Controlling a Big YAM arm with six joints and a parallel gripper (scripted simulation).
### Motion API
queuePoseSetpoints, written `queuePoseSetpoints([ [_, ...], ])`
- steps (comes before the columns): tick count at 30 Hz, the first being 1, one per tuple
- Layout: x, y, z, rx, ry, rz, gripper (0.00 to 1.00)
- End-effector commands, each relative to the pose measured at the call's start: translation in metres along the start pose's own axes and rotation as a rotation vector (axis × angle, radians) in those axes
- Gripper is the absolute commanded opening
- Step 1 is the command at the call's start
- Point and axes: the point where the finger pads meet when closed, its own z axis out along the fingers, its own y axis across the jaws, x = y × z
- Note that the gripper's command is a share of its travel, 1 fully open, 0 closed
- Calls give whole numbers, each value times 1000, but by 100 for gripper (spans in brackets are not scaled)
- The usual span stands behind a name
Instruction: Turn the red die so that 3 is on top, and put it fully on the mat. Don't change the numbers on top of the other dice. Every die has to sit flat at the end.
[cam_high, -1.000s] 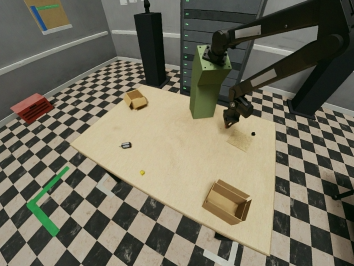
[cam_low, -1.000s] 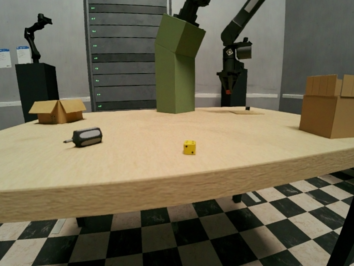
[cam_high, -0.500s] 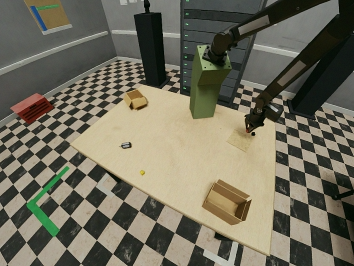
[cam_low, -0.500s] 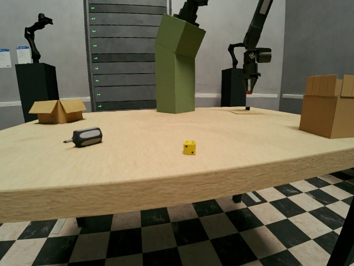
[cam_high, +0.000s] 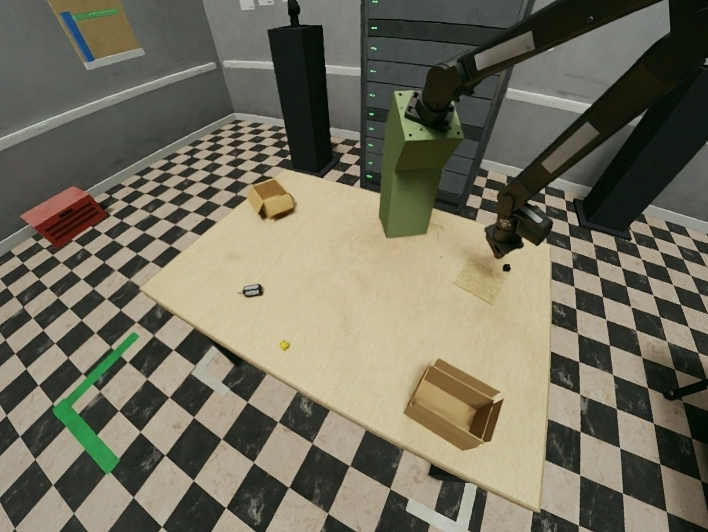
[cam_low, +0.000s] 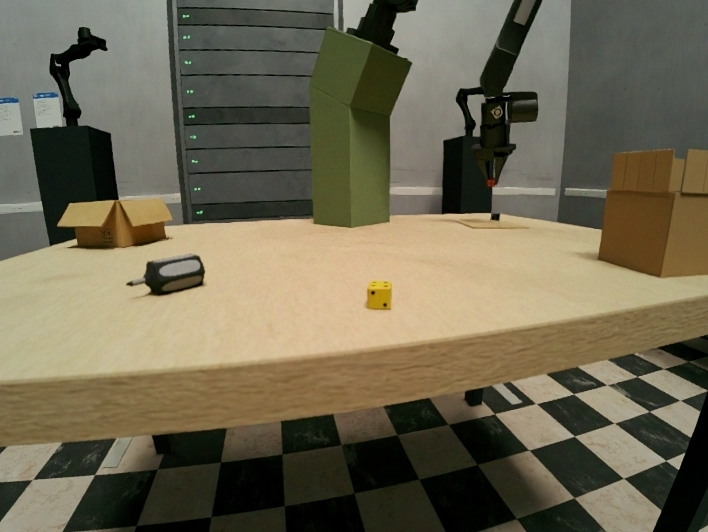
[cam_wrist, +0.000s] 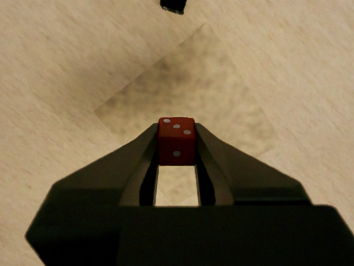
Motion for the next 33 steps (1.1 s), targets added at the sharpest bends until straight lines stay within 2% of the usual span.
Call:
queuePoseSetpoints([
  [1,27,6,-5,16,-106,-21,15],
  [2,26,5,-4,16,-175,-20,15],
  [3,24,-11,0,46,-250,-27,15],
  [5,24,-10,0,45,-387,-28,15],
  [7,24,-10,0,45,-387,-28,15],
  [8,25,-5,0,20,-451,-19,15],
  [11,25,-5,0,21,-626,-18,15],
  [13,25,-5,0,21,-711,-17,15],
  [15,25,-5,0,22,-764,-17,15],
  [17,25,-5,-1,24,-787,-16,15],
  [18,24,-21,-8,53,-790,-37,15],
  [20,14,-13,-8,34,-801,-49,15],
  [25,17,-1,0,9,-797,-29,15],
  [33,25,-4,14,10,-794,-28,15],
])
